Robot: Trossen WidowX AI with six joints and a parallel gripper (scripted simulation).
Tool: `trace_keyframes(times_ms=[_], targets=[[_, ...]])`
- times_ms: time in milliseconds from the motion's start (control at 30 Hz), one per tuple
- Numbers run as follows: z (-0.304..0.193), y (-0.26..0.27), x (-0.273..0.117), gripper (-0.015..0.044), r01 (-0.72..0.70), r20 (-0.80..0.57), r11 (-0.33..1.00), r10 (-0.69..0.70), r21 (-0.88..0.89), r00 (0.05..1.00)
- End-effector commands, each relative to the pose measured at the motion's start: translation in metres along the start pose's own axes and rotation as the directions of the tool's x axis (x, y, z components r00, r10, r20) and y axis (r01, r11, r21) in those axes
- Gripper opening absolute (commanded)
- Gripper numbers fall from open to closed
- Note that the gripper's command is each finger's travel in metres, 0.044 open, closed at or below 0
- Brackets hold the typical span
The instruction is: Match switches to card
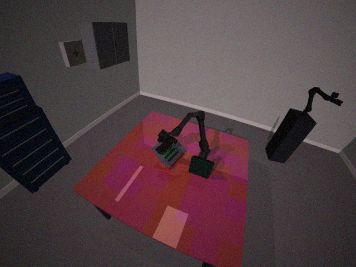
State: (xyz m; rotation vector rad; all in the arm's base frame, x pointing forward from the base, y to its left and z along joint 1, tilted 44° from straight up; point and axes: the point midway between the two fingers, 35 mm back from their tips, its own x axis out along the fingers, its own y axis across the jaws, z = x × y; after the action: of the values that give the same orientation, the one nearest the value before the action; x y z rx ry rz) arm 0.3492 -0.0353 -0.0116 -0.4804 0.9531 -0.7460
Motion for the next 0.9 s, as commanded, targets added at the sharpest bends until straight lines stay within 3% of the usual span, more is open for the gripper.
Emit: trace_keyframes(times_ms=[0, 133, 333, 733, 867], targets=[[0.0, 0.001, 0.001, 0.0, -0.003, -0.001, 1.0, 0.003, -0.005, 1.0], [0.001, 0.002, -0.008, 0.0, -0.004, -0.005, 1.0, 0.004, 0.0, 1.0], [0.002, 0.001, -0.064, 0.0, -0.006, -0.029, 1.0, 0.006, -0.005, 1.0], [-0.019, -0.025, -0.064, 0.0, -0.005, -0.03, 1.0, 0.005, -0.007, 1.0], [-0.019, -0.025, -0.037, 0.0, -0.005, -0.05, 1.0, 0.004, -0.006, 0.999]])
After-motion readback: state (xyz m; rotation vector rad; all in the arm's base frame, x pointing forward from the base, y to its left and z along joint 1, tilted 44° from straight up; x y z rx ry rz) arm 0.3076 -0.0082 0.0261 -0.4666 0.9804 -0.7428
